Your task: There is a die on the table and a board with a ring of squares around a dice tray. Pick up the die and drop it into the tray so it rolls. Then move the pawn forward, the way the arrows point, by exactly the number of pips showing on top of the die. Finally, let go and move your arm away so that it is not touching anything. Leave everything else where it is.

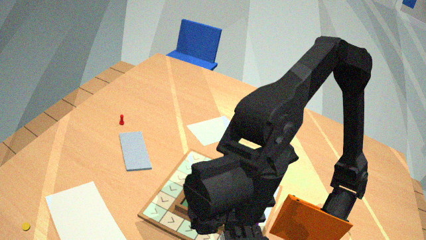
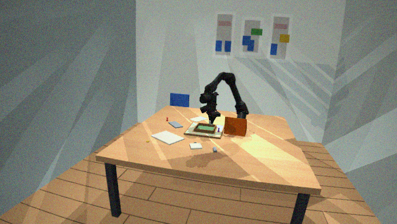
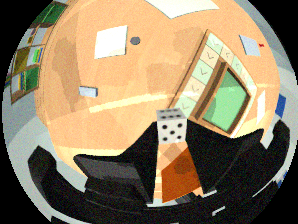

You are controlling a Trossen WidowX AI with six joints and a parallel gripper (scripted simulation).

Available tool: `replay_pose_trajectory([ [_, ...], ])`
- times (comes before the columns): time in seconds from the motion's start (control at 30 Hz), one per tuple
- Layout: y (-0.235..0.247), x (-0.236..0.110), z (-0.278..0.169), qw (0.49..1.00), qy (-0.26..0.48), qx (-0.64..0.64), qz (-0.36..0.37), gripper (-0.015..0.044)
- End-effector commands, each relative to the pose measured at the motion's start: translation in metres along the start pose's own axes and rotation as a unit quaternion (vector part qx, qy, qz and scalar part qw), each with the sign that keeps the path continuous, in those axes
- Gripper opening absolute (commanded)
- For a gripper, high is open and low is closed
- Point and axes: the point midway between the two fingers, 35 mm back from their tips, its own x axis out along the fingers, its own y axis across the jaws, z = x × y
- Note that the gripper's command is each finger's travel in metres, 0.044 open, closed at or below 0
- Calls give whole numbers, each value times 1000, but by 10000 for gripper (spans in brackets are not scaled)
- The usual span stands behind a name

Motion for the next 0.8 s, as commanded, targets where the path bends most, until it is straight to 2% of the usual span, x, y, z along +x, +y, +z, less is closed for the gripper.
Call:
replay_pose_trajectory([
  [0.0,-19,0,2,999,-6,-52,0,0],
  [0.77,-116,16,-3,949,-6,-316,-5,0],
])
